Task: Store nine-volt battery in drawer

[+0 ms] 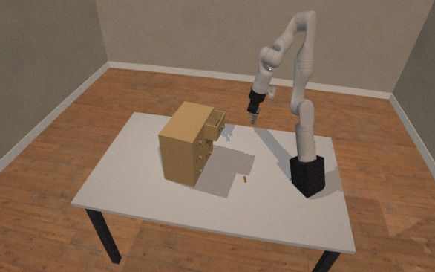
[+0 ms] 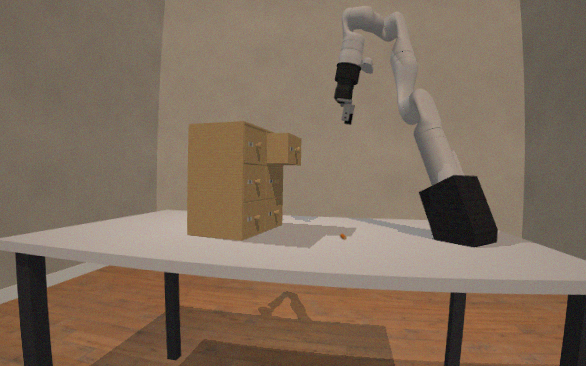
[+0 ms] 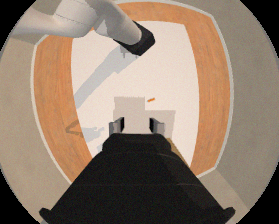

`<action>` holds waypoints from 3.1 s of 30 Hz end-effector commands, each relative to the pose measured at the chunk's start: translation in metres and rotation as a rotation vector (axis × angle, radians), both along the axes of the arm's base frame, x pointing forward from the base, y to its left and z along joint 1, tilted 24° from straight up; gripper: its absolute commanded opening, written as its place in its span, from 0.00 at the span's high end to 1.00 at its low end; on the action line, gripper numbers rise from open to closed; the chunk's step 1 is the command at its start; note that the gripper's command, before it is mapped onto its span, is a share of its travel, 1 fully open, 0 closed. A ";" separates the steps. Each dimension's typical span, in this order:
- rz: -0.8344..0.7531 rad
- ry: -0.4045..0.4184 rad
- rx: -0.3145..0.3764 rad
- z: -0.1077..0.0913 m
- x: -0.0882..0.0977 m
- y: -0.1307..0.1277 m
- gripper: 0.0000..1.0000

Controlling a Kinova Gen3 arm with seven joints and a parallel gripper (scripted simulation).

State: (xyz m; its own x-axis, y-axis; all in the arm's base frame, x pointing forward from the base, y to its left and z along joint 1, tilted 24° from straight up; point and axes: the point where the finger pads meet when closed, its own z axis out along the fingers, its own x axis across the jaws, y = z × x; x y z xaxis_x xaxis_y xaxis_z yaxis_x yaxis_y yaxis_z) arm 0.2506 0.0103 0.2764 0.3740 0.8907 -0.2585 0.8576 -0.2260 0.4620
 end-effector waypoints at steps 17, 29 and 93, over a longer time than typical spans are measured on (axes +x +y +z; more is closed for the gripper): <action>0.071 -0.225 -0.114 -0.049 0.045 -0.040 0.00; 0.071 -0.227 -0.115 -0.049 0.045 -0.040 1.00; 0.071 -0.227 -0.115 -0.048 0.108 -0.066 1.00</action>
